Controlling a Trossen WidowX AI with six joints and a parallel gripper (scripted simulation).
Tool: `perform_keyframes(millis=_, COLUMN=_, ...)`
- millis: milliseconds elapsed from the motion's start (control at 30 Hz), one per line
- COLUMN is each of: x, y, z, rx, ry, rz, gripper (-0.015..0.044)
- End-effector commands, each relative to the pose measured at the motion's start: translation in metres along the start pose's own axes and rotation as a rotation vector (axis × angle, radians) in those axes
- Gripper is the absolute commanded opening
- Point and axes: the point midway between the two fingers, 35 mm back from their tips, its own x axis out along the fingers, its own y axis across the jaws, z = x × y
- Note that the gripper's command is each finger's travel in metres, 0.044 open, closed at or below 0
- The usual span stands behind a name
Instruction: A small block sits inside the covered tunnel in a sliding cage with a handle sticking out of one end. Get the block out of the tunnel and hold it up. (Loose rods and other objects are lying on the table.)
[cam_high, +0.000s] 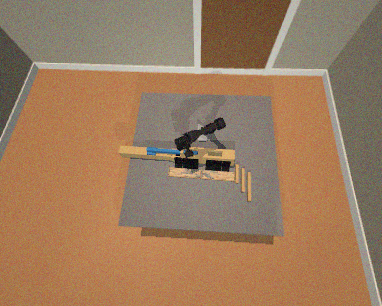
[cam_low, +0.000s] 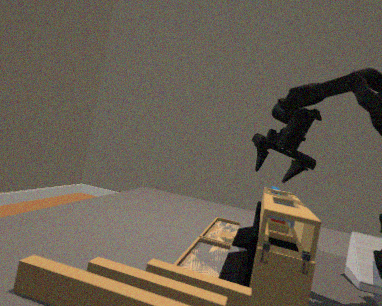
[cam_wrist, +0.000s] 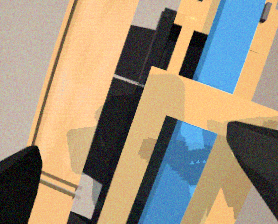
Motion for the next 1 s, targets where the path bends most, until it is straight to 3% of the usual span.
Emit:
perform_keyframes(millis=0, x=0.012, y=-0.025, z=0.03, rx=0.179, ry=-0.025, rz=-0.063, gripper=0.044)
perform_keyframes(millis=200, x=0.043, y=-0.064, z=0.056, rx=0.402, ry=0.017, rz=-0.101, gripper=0.044)
perform_keyframes(millis=967, x=0.069, y=-0.069, z=0.049, rx=0.402, ry=0.018, rz=-0.101, gripper=0.044)
